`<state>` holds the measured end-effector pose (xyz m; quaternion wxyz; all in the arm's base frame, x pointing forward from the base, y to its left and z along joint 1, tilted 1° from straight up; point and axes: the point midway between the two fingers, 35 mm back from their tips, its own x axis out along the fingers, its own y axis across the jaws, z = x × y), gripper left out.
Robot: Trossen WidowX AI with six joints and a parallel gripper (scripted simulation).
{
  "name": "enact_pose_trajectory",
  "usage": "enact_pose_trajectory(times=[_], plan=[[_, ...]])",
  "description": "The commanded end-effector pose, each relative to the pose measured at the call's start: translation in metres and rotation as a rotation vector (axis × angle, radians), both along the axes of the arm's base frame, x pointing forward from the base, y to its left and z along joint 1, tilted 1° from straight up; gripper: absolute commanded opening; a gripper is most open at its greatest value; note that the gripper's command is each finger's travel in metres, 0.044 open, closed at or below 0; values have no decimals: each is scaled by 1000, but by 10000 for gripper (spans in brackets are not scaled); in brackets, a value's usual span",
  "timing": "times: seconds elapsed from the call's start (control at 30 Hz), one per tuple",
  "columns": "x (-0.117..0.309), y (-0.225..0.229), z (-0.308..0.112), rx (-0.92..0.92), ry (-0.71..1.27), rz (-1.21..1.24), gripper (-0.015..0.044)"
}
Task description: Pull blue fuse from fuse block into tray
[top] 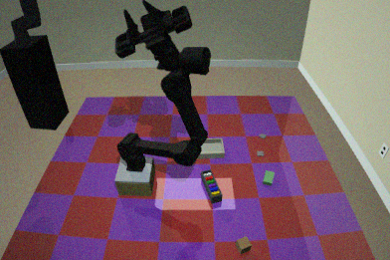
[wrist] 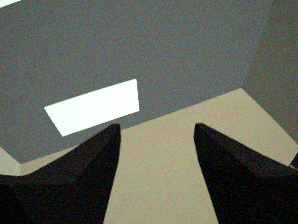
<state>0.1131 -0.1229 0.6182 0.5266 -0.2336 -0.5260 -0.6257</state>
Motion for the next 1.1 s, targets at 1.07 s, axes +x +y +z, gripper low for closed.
enact_pose_trajectory(times=[1.07], plan=[[-197, 333, -85, -276, -746, -1718, 73]])
